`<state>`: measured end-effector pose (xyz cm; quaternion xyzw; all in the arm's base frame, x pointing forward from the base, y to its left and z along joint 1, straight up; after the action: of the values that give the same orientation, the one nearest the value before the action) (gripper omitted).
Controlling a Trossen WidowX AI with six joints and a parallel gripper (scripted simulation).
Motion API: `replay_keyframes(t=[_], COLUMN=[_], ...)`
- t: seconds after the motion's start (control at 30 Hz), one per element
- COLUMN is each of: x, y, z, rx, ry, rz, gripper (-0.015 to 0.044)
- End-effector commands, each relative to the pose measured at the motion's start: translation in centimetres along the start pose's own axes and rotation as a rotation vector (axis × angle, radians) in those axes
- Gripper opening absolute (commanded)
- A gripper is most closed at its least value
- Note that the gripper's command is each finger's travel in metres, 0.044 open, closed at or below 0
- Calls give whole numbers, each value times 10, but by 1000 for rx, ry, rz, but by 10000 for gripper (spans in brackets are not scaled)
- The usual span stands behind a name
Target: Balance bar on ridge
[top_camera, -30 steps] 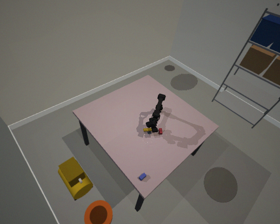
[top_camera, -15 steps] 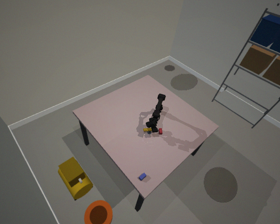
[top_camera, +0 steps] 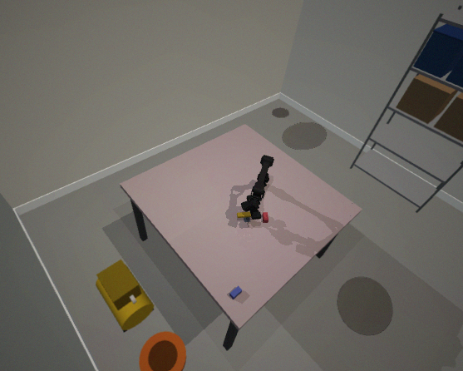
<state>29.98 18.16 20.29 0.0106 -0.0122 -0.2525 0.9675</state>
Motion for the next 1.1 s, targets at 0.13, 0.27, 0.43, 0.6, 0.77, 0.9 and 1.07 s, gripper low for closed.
replay_keyframes(t=[0.13, 0.27, 0.43, 0.6, 0.77, 0.9, 1.07], x=[0, 0, 0, 0, 0, 0, 0], y=[0, 0, 0, 0, 0, 0, 0], z=[0, 0, 0, 0, 0, 0, 0], rx=[0, 0, 0, 0, 0, 0, 0], ry=[0, 0, 0, 0, 0, 0, 0], rz=[0, 0, 0, 0, 0, 0, 0], gripper=[0, 0, 52, 167, 167, 167, 168])
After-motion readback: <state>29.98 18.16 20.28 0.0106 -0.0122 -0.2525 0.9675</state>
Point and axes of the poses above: the point midway between the two fingers, 35 mm back from their tips, its own z axis back along the fingers, its own y axis across the jaws, x = y × z, the point moved 10 cm from there along z, back along the fingers, and after that the axes turned 3 degrees about z, right-handed, at the moved point
